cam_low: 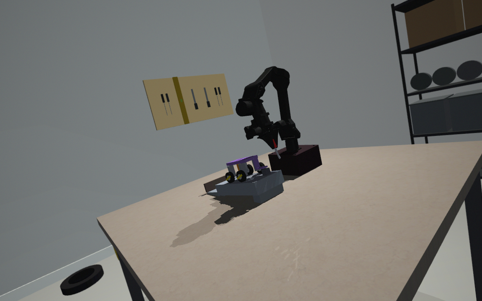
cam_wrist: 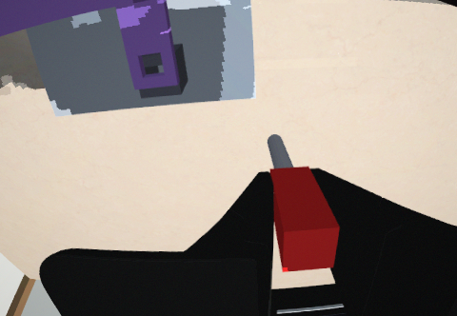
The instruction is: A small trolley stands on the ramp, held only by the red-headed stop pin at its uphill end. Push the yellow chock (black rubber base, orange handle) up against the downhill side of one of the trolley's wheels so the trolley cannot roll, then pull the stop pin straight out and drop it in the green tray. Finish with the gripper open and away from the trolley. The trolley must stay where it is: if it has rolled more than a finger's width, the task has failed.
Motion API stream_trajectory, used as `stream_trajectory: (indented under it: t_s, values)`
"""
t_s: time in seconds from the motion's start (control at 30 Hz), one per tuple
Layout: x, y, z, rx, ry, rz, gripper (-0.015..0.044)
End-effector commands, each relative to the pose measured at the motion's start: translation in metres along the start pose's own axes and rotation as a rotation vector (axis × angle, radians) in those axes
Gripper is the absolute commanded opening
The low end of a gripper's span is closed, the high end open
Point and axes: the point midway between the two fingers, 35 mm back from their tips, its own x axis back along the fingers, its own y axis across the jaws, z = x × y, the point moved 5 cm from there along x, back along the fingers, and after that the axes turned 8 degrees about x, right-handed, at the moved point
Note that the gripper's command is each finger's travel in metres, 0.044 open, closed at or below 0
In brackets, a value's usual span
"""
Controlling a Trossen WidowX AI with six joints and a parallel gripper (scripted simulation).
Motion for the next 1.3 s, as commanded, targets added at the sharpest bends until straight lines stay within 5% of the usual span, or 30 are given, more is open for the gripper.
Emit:
stream_trajectory:
  t_s: [0.0, 0.33, 1.27]
  values:
    - [0.0, -0.012, 0.001, -0.002, -0.003, -0.003, 0.0]
    - [0.0, -0.024, -0.001, -0.003, -0.003, -0.002, 0.0]
    - [0.014, -0.035, -0.107, -0.002, -0.013, 0.0, 0.0]
